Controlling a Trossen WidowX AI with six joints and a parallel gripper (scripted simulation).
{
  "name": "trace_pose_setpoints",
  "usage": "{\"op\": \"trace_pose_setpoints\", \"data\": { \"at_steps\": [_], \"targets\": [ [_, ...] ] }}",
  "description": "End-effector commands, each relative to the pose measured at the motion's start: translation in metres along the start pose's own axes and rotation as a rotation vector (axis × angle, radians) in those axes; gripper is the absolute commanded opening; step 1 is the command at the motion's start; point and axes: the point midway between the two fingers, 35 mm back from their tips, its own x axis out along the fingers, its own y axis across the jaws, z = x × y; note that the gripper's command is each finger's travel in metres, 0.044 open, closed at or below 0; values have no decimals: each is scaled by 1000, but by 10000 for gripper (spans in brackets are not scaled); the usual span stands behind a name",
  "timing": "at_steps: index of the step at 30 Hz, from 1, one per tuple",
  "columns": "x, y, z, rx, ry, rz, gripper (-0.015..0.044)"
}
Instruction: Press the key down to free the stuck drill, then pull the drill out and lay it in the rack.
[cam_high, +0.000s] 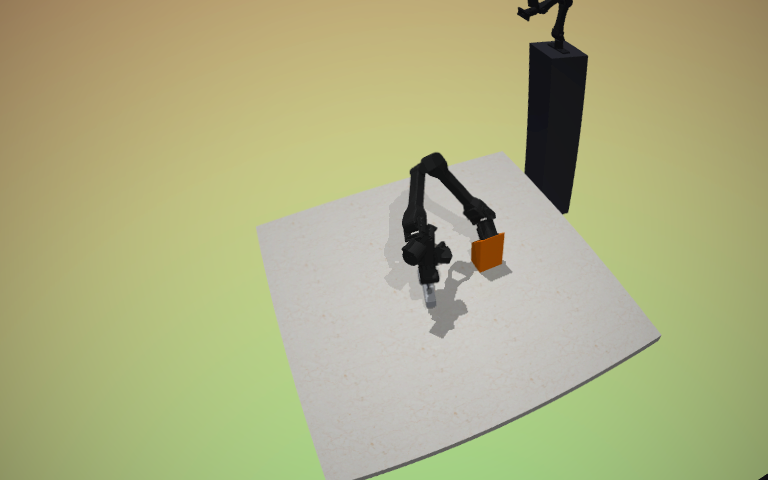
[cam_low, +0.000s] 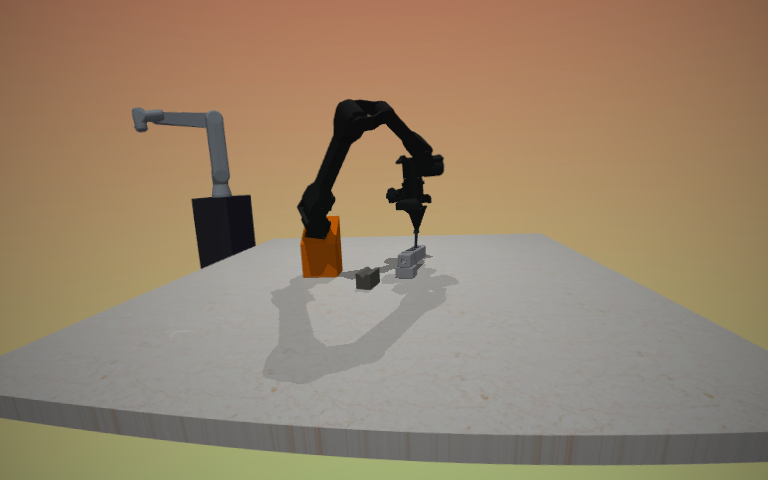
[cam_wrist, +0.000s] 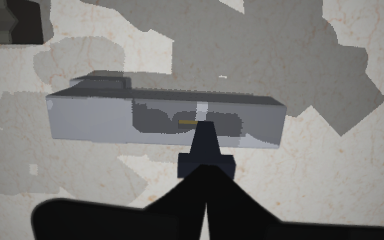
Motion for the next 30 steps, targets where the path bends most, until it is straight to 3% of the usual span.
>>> {"op": "trace_pose_setpoints", "data": {
  "at_steps": [1, 30],
  "targets": [
    [18, 1, 7, -2, -39, 16, 0],
    [30, 2, 7, -2, -39, 17, 0]
  ]
}}
